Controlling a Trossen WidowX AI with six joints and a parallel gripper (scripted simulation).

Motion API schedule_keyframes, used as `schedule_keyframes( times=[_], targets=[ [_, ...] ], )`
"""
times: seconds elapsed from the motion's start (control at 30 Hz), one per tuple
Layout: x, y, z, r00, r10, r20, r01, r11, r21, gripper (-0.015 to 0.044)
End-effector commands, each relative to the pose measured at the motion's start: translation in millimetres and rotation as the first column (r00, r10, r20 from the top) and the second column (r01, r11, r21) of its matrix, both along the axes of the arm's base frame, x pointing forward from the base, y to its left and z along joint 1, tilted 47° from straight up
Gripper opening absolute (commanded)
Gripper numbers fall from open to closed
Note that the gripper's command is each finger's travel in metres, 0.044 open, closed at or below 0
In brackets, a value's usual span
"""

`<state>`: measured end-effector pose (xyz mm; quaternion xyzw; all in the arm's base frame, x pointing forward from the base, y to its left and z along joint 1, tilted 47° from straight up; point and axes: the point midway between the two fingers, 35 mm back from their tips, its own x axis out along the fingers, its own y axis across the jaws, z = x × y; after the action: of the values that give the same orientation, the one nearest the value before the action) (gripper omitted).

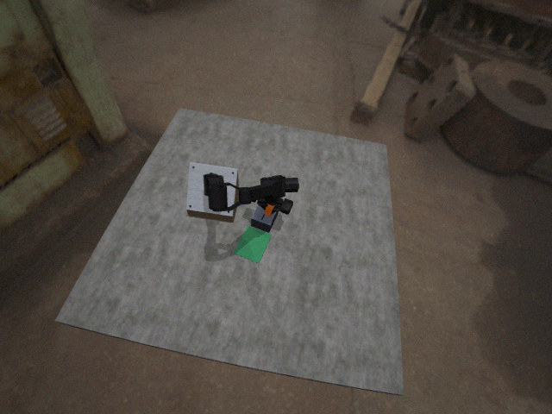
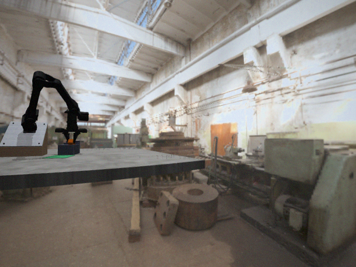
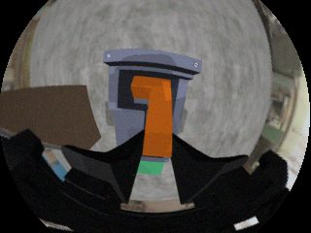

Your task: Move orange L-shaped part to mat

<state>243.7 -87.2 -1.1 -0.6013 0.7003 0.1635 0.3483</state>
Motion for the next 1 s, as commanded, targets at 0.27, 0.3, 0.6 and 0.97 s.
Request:
schedule_keyframes(
  times=[0.27,0.3,0.6,0.97],
  targets=[
    [1,13,12,1.000,0.002,0.001,-0.002,1.000,-0.001,0.0000],
    [1,14,13,1.000,0.002,0.001,-0.002,1.000,-0.001,0.0000],
    [1,25,22,1.000,0.003,-0.001,-0.003,1.000,-0.001,0.0000],
    [2,37,34,1.000,0.003,-0.002,-0.003,1.000,-0.001,0.0000]
  ],
)
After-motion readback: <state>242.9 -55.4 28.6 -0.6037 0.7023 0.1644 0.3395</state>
